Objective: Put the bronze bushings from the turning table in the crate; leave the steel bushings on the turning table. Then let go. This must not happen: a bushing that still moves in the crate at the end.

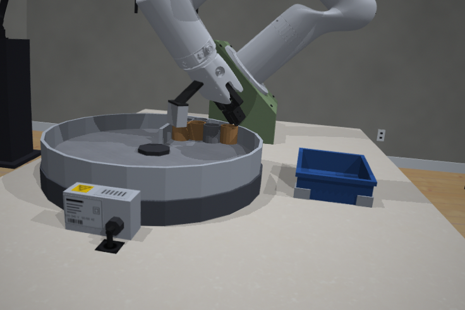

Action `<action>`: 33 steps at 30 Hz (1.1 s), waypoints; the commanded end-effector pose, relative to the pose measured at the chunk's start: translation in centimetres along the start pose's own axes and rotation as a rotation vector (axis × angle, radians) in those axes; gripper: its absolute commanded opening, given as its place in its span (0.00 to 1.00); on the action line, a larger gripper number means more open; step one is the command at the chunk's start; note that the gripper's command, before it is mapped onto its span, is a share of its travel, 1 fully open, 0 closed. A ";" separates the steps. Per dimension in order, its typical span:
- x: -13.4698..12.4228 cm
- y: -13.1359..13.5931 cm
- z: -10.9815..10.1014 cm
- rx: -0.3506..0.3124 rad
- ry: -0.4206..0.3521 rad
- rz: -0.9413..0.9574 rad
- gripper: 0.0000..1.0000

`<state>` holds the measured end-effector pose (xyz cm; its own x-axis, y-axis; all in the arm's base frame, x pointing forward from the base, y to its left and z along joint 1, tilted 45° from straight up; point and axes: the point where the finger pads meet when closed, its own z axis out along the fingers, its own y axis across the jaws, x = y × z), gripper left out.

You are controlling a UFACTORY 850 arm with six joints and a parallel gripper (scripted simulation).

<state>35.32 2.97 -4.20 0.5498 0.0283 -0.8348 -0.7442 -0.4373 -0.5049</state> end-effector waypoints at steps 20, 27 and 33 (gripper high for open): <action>0.2 0.0 0.2 0.000 0.001 -0.001 0.10; 0.8 0.0 0.9 0.000 0.001 -0.001 0.10; 0.8 0.0 0.9 0.000 0.001 -0.001 0.10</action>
<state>35.39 3.87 -5.09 0.5497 0.0283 -0.8349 -0.7442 -0.4374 -0.5048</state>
